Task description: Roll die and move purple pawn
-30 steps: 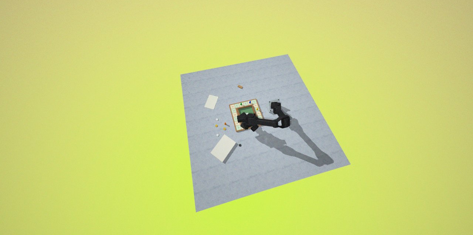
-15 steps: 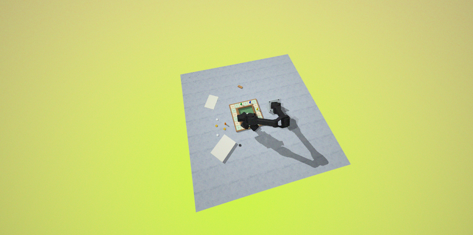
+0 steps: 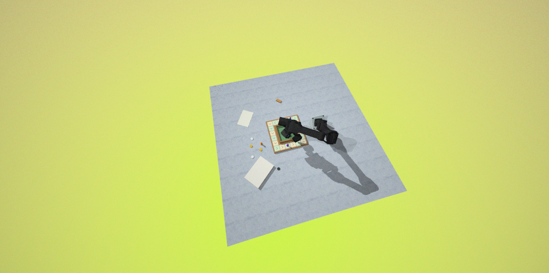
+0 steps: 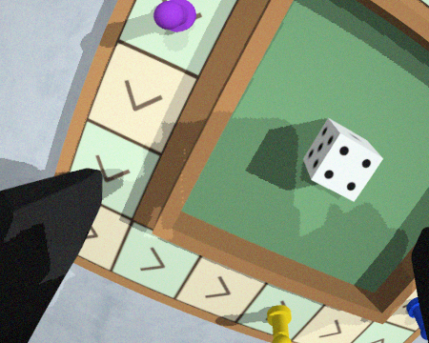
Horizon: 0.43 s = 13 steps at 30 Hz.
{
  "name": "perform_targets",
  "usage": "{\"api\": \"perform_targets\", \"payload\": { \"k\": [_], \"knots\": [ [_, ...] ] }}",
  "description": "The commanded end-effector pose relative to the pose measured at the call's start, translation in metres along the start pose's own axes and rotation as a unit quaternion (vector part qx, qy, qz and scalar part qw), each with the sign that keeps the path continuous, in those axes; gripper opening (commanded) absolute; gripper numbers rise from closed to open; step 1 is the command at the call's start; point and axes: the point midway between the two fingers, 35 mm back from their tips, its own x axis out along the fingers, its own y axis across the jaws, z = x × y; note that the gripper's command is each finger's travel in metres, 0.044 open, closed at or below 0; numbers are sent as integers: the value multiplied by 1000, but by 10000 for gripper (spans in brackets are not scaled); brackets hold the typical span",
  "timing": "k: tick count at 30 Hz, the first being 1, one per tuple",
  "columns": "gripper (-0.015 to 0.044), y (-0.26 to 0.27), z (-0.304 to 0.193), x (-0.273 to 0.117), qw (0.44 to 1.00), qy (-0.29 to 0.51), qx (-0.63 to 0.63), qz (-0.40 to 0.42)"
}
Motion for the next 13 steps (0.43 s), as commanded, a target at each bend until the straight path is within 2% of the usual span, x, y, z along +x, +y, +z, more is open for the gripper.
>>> {"api": "perform_targets", "payload": {
  "k": [1,7,8,13],
  "knots": [
    [440,-22,-48,-22,997,8,71,-1],
    [440,-29,-111,-45,987,8,157,22],
    [440,-30,-80,-37,993,5,120,5],
    [440,-30,-80,-37,993,5,120,5]
  ]
}}
